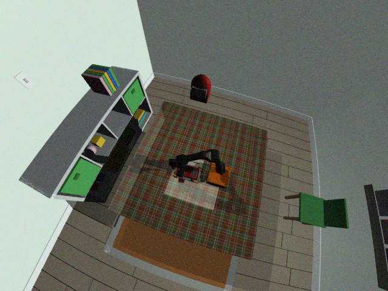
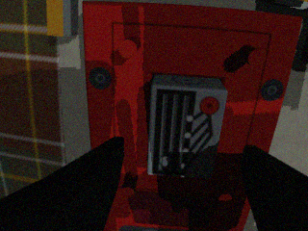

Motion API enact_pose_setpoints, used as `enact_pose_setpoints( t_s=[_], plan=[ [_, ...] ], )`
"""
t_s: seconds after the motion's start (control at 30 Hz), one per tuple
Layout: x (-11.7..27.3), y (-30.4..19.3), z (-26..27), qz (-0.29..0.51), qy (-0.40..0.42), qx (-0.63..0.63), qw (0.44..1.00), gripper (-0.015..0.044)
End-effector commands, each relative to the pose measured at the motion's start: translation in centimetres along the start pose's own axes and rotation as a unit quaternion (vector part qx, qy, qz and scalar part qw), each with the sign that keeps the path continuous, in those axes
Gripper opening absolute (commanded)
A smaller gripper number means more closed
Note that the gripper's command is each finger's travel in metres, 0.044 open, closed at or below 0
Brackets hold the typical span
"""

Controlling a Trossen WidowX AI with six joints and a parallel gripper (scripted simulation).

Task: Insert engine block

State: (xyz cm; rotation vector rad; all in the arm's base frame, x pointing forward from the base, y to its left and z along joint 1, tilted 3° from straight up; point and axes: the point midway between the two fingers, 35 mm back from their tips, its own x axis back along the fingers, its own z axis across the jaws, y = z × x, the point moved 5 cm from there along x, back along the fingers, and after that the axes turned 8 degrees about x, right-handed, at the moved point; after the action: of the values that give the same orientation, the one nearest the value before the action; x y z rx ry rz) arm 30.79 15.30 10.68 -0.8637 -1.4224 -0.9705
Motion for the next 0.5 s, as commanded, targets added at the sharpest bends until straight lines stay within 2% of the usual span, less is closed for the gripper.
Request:
enact_pose_setpoints(
  t_s=[0.0, 0.23, 0.47],
  plan=[
    [-0.03, -0.04, -0.05, 0.001, -0.003, -0.001, 1.000, 0.0177],
    [-0.03, -0.04, -0.05, 0.001, -0.003, -0.001, 1.000, 0.0000],
    [-0.03, -0.04, -0.05, 0.001, -0.003, -0.001, 1.000, 0.0000]
  ],
)
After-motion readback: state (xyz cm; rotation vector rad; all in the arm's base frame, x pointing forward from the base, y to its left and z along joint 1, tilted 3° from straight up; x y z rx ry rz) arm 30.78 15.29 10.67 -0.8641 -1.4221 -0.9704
